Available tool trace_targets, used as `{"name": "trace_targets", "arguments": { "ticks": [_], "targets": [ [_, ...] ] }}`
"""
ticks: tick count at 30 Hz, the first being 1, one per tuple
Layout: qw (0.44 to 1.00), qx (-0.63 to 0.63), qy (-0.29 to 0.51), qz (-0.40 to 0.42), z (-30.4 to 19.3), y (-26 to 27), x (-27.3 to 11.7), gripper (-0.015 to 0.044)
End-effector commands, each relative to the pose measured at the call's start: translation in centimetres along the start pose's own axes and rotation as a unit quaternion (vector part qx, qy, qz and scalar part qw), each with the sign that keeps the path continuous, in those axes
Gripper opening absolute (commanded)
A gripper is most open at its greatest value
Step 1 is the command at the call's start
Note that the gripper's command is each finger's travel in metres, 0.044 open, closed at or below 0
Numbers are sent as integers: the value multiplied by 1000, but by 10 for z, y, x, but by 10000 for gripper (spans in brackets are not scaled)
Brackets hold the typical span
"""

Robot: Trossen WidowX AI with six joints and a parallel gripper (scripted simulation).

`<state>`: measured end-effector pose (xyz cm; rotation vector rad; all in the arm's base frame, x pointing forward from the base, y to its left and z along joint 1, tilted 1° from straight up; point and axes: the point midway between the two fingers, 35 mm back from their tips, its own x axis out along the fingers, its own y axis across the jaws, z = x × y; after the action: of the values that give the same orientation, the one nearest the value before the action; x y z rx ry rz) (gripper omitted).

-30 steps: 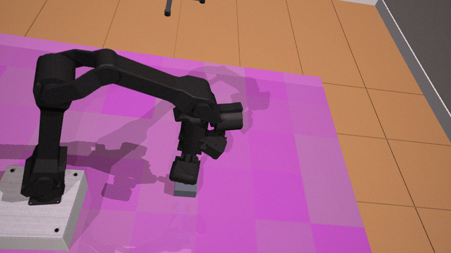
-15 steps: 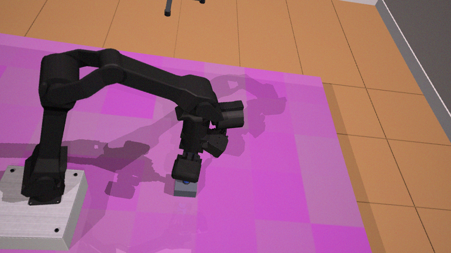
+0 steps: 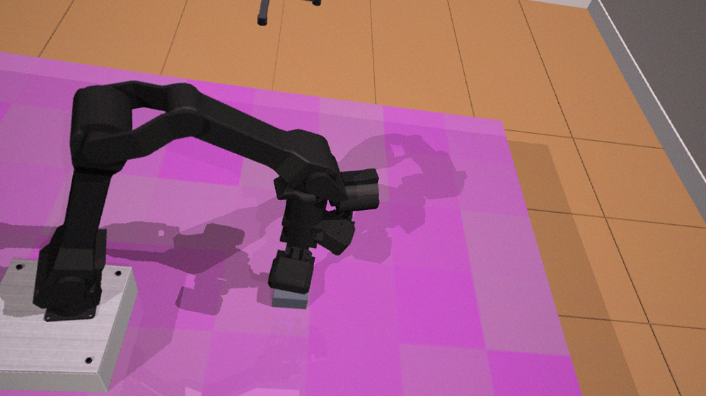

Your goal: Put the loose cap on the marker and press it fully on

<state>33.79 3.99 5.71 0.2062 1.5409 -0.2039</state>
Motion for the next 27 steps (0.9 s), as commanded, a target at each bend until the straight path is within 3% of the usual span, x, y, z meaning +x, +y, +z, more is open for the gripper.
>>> {"name": "trace_targets", "arguments": {
  "ticks": [1,18,27],
  "targets": [
    [1000,2,1,2,0,0,6,0],
    [1000,2,1,1,-1,0,26,0],
    [1000,0,1,0,-2,0,25,236]
  ]
}}
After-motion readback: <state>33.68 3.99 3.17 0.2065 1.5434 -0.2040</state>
